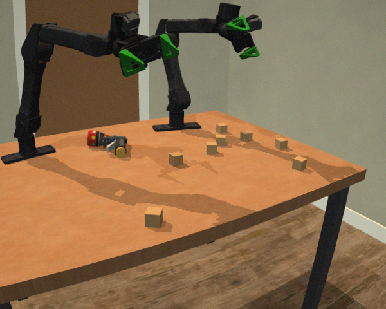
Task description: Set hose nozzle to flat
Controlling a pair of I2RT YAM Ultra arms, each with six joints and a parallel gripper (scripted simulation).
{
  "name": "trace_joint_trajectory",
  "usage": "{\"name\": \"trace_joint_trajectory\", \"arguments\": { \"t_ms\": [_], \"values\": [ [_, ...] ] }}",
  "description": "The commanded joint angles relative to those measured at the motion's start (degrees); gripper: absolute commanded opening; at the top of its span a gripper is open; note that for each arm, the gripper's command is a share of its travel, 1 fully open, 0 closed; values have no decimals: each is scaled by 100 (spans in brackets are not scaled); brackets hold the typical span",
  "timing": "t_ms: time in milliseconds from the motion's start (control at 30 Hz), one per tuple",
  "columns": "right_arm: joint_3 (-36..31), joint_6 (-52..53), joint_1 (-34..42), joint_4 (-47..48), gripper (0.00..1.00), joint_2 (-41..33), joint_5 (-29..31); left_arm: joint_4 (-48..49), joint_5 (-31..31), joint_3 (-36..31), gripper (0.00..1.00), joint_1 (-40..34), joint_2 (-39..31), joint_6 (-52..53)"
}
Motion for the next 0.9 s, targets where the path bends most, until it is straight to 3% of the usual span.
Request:
{"name": "trace_joint_trajectory", "arguments": {
  "t_ms": [0,867],
  "values": [
    [-197,-205,-98,-52,100,-377,-327,291,-241,-151,100,-148,-184,529],
    [-2196,-1496,-1934,-445,100,-3080,-2238,1059,-1691,-824,100,-1927,-894,3734]
  ]
}}
